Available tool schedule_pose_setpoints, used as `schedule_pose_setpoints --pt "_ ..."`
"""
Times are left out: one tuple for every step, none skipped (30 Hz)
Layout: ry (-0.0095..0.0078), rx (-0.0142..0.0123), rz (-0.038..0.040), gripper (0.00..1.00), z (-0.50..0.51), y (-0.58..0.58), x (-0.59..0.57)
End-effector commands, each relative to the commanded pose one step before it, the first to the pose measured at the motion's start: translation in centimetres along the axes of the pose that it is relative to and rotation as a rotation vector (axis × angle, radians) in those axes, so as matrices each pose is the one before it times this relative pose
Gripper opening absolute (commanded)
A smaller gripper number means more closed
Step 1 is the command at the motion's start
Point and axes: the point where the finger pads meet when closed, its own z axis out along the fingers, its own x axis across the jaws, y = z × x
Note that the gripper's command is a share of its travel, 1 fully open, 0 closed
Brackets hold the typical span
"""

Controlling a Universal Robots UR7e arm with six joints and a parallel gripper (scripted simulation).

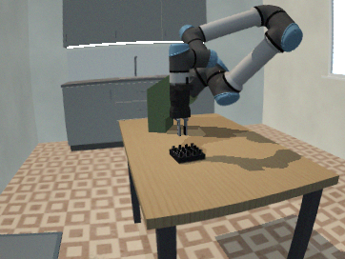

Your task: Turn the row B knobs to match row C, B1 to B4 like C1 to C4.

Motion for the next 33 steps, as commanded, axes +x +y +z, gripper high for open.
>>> schedule_pose_setpoints --pt "0.00064 0.00058 -0.00027 0.46 0.194 -0.016 0.029" --pt "0.0 0.0 0.0 0.46 0.0 0.0 0.0" --pt "0.0 0.0 0.0 0.46 0.0 0.0 0.0" --pt "-0.00003 0.0 -0.00003 0.46 0.071 0.001 0.0" --pt "-0.00004 0.0 -0.00003 0.46 0.078 0.001 0.0" --pt "0.0 0.0 0.0 0.46 0.083 0.0 0.001" --pt "0.0 0.0 0.0 0.46 0.09 0.001 0.001" --pt "0.0 0.0 0.0 0.46 0.097 0.001 0.0" --pt "0.0 0.0 0.0 0.46 0.103 0.001 0.0" --pt "-0.00001 0.0 0.0 0.46 0.109 0.001 -0.001" --pt "0.00001 0.0 0.0 0.46 0.113 0.001 0.001" --pt "0.0 0.0 0.0 0.46 0.118 0.001 0.001" --pt "0.0 0.0 0.0 0.46 0.122 0.001 0.0" --pt "-0.00001 0.0 0.0 0.46 0.126 0.001 -0.001" --pt "0.00001 0.0 0.0 0.46 0.129 0.001 0.001" --pt "0.0 0.0 0.0 0.46 0.131 0.001 0.001" --pt "-0.00001 0.0 0.0 0.46 0.134 0.001 0.0" --pt "-0.00001 0.0 0.0 0.46 0.135 0.001 0.0" --pt "0.0 0.0 0.0 0.46 0.0 0.0 0.0" --pt "0.0 0.0 0.0 0.46 0.0 0.0 0.0" --pt "0.00001 0.0 0.0 0.46 0.135 0.001 0.001" --pt "0.0 0.0 0.0 0.46 0.136 0.001 0.0" --pt "-0.00001 0.0 0.0 0.46 0.136 0.001 -0.001" --pt "0.0 0.0 0.0 0.46 0.134 0.001 0.001" --pt "0.0 0.0 0.0 0.46 0.132 0.001 0.001" --pt "0.0 0.0 0.0 0.46 0.13 0.001 0.0" --pt "-0.00001 0.00001 0.0 0.46 0.128 0.001 -0.001" --pt "0.00001 0.0 0.0 0.46 0.124 0.001 0.001" --pt "0.0 0.0 0.0 0.46 0.12 0.001 0.0" --pt "0.0 0.0 0.0 0.46 0.116 0.001 0.0" --pt "-0.00001 0.0 0.0 0.46 0.112 0.001 -0.001" --pt "0.00001 0.0 0.0 0.46 0.106 0.001 0.001" --pt "0.0 0.0 0.0 0.46 0.101 0.001 0.001"
